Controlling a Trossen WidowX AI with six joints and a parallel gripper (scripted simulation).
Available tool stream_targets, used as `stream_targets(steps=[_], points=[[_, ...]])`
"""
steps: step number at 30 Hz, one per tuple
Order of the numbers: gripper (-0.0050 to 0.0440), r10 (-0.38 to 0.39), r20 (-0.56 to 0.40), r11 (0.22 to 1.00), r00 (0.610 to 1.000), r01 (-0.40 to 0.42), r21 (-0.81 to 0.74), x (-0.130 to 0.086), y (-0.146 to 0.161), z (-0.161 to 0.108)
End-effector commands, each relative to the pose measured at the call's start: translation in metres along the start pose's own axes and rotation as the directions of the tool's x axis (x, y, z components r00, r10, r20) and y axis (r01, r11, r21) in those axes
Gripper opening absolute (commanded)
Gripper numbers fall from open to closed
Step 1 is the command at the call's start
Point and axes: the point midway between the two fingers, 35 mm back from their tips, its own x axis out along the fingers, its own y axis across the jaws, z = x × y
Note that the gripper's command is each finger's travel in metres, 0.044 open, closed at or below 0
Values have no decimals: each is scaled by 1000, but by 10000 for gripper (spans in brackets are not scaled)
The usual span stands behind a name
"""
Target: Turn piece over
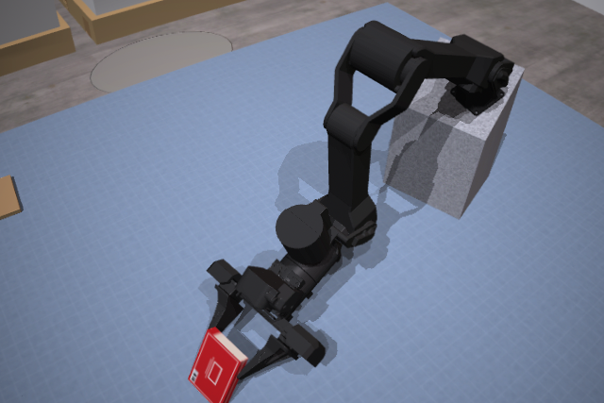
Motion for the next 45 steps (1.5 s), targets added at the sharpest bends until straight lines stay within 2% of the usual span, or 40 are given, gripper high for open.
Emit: stream_targets(steps=[1,45], points=[[0,0,-1,1000,1000,0,0,2,0,-2],[0,0,-18,1000,1000,0,-1,-5,0,-13]])
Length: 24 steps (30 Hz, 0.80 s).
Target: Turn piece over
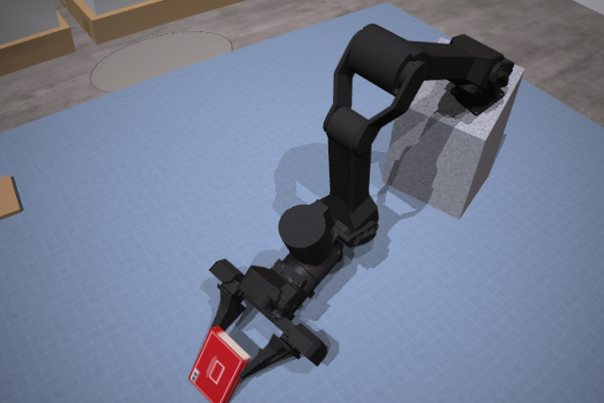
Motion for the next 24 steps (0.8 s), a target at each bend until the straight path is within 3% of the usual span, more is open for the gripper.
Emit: stream_targets(steps=[1,24], points=[[0,0,-23,1000,1000,0,-1,-2,0,-9],[0,0,-4,1000,1000,0,0,1,0,-4]])
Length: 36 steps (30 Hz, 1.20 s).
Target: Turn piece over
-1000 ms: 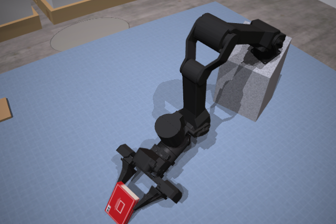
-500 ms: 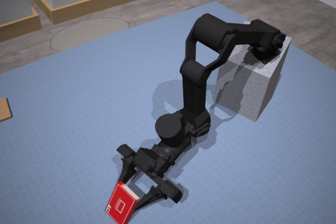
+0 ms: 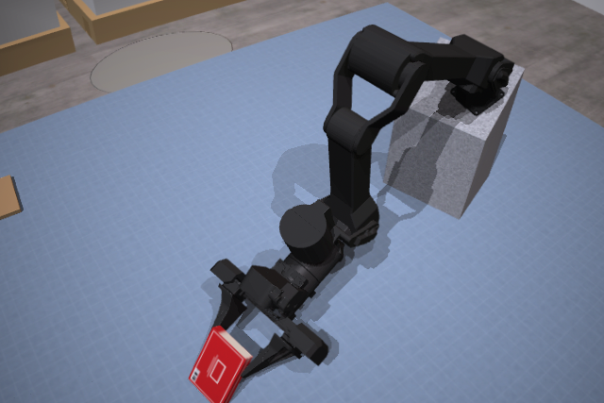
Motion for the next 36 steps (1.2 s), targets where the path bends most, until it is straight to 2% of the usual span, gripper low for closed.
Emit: stream_targets(steps=[1,8,36], points=[[0,0,-4,1000,1000,0,0,2,0,-3],[0,-1,-21,1000,1000,1,-1,-2,0,-9],[0,0,-6,1000,1000,0,0,0,0,-6]])
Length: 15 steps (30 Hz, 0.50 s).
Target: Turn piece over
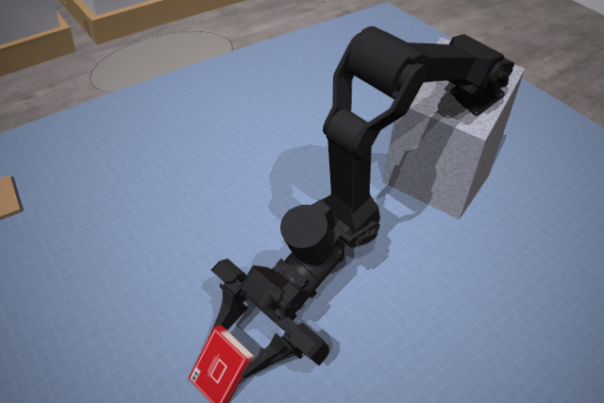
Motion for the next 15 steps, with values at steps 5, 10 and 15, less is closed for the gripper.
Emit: stream_targets(steps=[5,10,15], points=[[0,-1,-19,1000,1000,1,-1,-1,0,-9],[0,-1,-21,1000,1000,1,-1,-2,0,-9],[0,0,-1,1000,1000,0,0,2,0,-3]])
